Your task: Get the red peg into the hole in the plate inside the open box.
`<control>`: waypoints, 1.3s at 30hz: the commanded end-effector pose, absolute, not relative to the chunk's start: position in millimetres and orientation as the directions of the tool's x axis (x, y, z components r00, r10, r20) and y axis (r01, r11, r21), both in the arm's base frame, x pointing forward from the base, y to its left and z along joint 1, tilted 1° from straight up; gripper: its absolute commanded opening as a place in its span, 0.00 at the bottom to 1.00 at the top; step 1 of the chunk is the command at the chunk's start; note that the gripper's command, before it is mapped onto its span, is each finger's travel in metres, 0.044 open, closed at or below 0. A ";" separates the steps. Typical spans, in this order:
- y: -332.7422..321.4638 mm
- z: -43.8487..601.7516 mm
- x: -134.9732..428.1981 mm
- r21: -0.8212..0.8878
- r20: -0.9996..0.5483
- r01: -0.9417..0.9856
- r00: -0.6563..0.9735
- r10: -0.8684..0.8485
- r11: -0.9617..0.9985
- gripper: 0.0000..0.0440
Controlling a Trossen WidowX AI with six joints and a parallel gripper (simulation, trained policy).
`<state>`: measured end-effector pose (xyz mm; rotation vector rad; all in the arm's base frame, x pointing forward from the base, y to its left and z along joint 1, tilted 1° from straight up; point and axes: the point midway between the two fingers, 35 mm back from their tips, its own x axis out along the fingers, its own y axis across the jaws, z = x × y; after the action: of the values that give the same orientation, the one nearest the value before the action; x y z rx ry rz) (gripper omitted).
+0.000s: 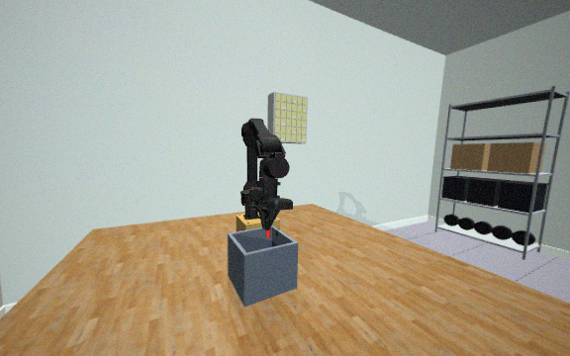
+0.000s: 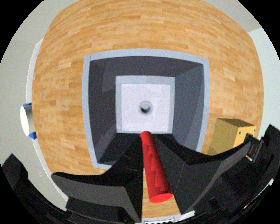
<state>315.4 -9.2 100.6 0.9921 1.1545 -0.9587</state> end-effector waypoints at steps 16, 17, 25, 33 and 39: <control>-28.3 52.5 323.1 0.085 -0.995 0.957 0.099 -0.035 0.279 0.00; -28.8 50.0 323.5 0.084 -0.995 0.956 0.097 -0.033 0.281 0.00; -32.9 30.6 326.3 0.067 -0.996 0.950 0.082 -0.034 0.306 0.00; -35.3 17.1 327.6 0.034 -0.998 0.944 0.051 -0.043 0.327 0.23; -30.5 17.9 329.9 0.036 -0.999 0.946 0.034 0.012 0.322 0.26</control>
<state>325.2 -30.1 14.4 0.9701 1.3195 -0.9518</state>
